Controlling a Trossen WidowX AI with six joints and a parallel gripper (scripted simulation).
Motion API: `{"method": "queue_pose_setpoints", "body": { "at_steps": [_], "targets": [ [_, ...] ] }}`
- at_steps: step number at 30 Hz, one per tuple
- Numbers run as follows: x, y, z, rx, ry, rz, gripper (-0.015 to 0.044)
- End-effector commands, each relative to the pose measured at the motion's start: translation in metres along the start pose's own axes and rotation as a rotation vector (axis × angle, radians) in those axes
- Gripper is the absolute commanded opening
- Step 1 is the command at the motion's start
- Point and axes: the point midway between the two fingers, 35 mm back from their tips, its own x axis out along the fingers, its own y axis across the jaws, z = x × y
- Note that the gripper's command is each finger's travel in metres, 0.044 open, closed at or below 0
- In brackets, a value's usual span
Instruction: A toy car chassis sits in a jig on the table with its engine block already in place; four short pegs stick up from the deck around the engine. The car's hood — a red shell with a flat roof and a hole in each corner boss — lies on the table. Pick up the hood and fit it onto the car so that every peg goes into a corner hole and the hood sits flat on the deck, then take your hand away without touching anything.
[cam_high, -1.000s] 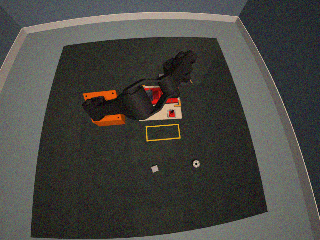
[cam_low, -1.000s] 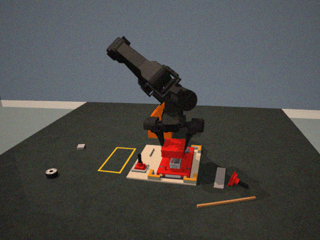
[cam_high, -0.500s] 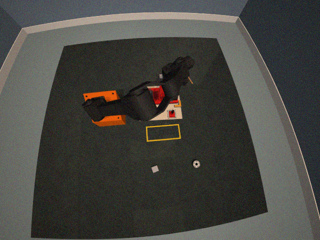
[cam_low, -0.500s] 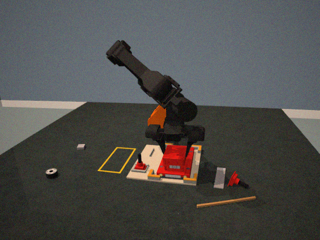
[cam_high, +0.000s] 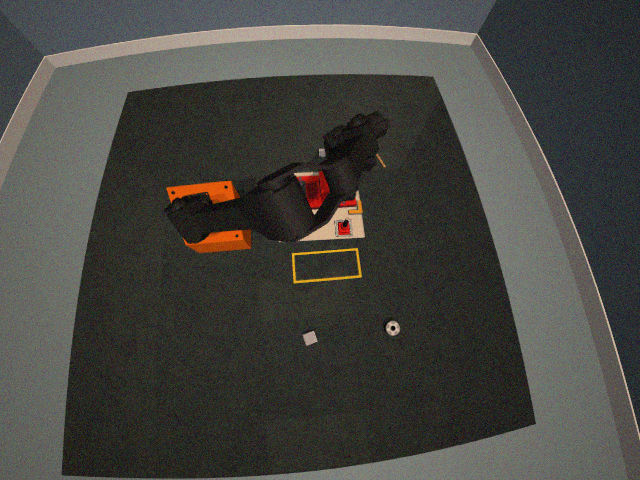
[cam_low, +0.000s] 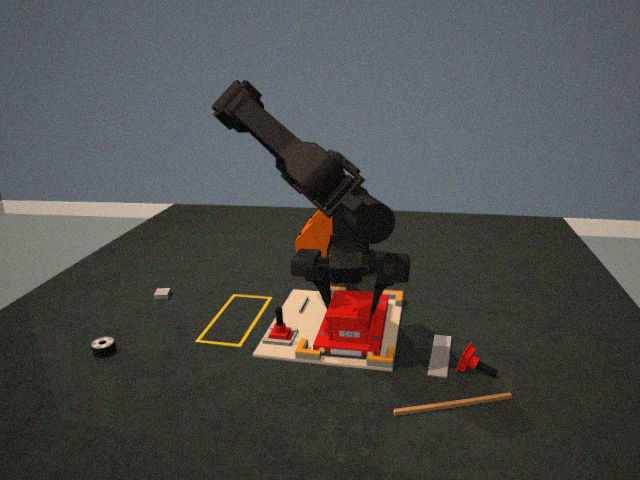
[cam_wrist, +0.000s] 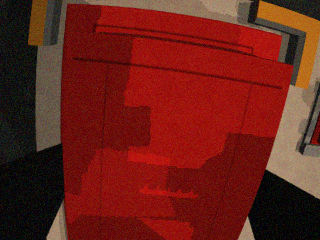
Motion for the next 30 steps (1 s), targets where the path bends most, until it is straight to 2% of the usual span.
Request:
{"method": "queue_pose_setpoints", "body": {
  "at_steps": [1, 30],
  "targets": [
    [0.001, 0.000, 0.000, -0.003, -0.002, -0.006, 0.0000],
    [0.012, 0.001, 0.000, -0.003, -0.003, -0.006, 0.0000]
  ]
}}
